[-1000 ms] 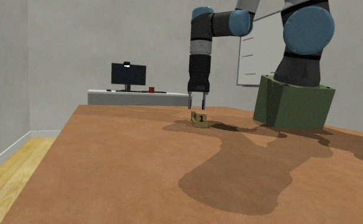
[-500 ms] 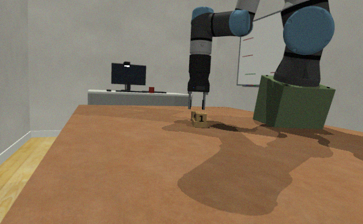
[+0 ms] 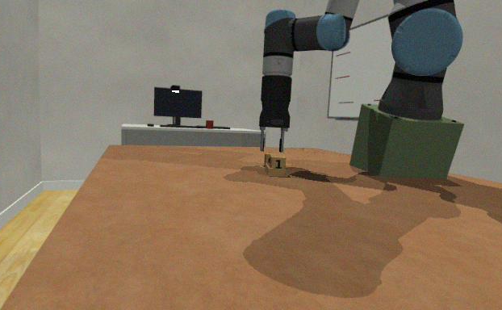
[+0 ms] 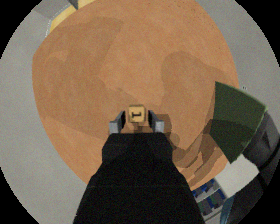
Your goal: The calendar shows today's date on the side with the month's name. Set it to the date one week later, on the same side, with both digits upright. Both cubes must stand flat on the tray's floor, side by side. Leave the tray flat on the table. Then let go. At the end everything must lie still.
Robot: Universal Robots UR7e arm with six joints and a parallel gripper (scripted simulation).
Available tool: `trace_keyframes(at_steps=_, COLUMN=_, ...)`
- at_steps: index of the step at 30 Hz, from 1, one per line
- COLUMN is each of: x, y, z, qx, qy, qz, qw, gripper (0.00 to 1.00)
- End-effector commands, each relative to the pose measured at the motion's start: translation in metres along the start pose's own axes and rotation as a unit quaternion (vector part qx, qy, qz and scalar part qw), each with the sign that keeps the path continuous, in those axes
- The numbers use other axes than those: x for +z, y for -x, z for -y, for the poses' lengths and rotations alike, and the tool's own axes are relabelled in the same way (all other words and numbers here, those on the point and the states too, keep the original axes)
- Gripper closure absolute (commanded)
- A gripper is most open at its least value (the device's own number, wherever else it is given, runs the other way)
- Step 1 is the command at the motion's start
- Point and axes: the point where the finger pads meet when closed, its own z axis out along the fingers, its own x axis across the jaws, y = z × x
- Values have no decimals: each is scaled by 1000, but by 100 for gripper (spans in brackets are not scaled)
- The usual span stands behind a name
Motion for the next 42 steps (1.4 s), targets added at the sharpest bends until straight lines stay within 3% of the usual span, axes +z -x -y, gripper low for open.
trace_keyframes(at_steps=1, x=4, y=0, z=0, qx=0, qy=0, qz=0, qw=1000, gripper=10)
trace_keyframes(at_steps=19, x=28, y=0, z=0, qx=0, qy=0, qz=0, qw=1000, gripper=10)
trace_keyframes(at_steps=42, x=29, y=0, z=0, qx=0, qy=0, qz=0, qw=1000, gripper=10)
